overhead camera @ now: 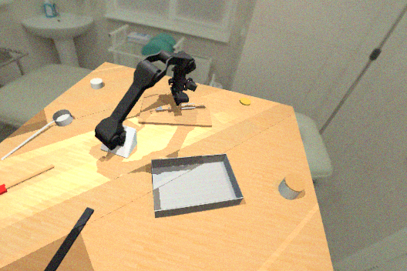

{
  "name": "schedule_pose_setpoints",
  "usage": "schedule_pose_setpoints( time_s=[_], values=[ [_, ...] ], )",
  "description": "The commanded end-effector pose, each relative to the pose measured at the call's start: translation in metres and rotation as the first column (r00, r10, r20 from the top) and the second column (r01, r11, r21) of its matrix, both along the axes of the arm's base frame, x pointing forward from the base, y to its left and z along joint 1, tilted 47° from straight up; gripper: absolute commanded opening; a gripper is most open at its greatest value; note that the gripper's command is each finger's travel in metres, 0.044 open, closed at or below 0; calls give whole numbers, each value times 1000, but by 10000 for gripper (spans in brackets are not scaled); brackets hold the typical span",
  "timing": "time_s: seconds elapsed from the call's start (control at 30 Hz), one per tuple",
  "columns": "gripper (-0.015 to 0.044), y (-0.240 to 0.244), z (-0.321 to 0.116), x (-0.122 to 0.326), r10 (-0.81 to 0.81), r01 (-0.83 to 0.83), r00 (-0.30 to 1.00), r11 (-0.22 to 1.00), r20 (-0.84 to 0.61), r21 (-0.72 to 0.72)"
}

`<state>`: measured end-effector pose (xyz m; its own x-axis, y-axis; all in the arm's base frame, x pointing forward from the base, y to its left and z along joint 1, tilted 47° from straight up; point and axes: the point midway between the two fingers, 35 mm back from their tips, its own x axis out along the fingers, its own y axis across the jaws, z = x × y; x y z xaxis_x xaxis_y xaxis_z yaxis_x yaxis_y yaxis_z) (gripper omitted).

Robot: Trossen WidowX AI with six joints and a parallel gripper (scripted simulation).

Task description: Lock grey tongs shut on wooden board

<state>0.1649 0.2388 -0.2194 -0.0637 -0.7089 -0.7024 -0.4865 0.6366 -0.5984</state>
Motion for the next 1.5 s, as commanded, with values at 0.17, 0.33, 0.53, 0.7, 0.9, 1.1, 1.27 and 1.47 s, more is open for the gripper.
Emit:
schedule_pose_setpoints(
  time_s=[0.17,0.33,0.53,0.7,0.9,1.1,1.27,1.47],
  values=[
    [401,0,0,0,2,-2,1000,1000,1,-2],
    [440,0,0,0,2,-2,1000,1000,1,-2],
    [440,27,35,-39,-1,1,1000,1000,-1,8],
    [440,51,81,-97,0,0,1000,1000,-10,10],
    [440,59,114,-140,2,-2,1000,1000,-15,2],
    [440,62,116,-139,2,-2,1000,1000,-15,3],
    [440,83,135,-135,1,-1,1000,1000,-14,12],
    [440,87,139,-134,1,-1,1000,1000,-13,13]
  ],
)
